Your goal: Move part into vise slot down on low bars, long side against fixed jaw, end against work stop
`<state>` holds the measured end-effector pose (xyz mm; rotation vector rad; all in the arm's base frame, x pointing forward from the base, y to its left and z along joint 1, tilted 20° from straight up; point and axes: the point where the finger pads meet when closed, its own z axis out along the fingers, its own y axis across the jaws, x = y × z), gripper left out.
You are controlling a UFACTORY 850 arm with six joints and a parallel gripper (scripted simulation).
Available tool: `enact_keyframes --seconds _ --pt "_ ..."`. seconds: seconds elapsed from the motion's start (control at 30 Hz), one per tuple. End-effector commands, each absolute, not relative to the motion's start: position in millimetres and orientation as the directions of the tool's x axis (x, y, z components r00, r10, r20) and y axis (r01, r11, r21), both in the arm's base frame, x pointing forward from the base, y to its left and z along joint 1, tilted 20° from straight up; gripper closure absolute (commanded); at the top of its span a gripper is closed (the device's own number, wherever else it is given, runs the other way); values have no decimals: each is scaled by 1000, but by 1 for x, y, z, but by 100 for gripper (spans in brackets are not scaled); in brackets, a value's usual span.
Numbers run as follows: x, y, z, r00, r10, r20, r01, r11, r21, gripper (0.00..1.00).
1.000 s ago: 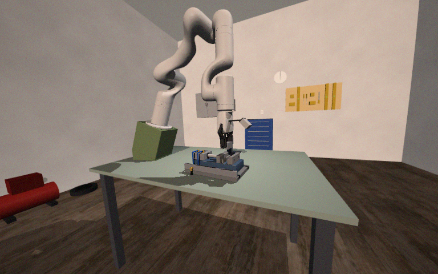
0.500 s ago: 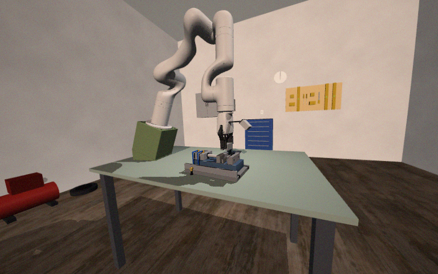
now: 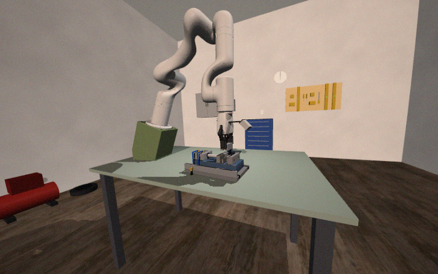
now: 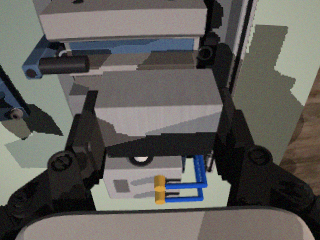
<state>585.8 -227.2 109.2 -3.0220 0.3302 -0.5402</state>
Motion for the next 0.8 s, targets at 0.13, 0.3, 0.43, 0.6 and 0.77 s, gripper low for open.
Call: enact_keyframes --seconds 0.13,0.3,0.43,0.6,0.77 --pt "586 -228 110 915 -219 338 -200 -976 -90 100" --pt "587 -228 109 915 -219 338 -200 -976 -90 100" --pt "587 -228 108 915 -219 338 -200 -976 -90 100" --pt "588 -228 106 915 -219 338 -200 -976 -90 100" --pt "588 -228 105 915 -219 338 -200 -976 -90 100"
